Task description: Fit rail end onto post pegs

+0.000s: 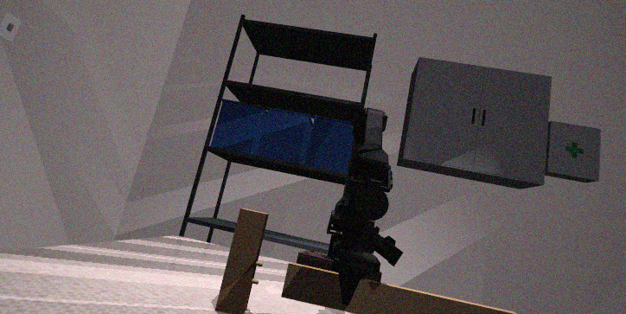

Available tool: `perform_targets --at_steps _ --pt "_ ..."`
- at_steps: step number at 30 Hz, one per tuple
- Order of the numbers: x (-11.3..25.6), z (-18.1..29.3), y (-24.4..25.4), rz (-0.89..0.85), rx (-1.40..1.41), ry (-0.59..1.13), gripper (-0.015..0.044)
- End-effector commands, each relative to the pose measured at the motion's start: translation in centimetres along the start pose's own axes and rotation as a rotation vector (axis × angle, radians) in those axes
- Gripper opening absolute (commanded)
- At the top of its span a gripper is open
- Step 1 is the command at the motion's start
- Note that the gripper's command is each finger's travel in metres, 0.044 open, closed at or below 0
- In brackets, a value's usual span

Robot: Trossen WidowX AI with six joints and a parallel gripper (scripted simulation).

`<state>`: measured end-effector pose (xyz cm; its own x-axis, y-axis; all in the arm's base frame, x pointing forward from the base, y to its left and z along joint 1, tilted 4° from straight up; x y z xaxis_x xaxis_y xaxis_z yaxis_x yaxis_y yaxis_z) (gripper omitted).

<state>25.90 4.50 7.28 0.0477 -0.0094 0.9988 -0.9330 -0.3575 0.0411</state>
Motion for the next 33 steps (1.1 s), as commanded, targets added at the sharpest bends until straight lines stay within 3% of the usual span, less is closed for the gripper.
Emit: perform_targets --at_steps 1,33 --pt "-0.08 0.00 -0.06 0.009 -0.004 -0.001 0.0000" --pt "-0.08 -0.07 0.36 0.009 -0.004 -0.001 0.0000"
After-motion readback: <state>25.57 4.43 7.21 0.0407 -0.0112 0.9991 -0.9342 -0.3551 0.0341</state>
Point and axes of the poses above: the point midway between the two fingers, 35 mm back from their tips, its own x axis back along the fingers, its own y axis across the jaws, z = x × y, the point moved 9 cm from there along x, back along the fingers, and after that the axes turned 9 degrees about x, right-handed, at the moved point
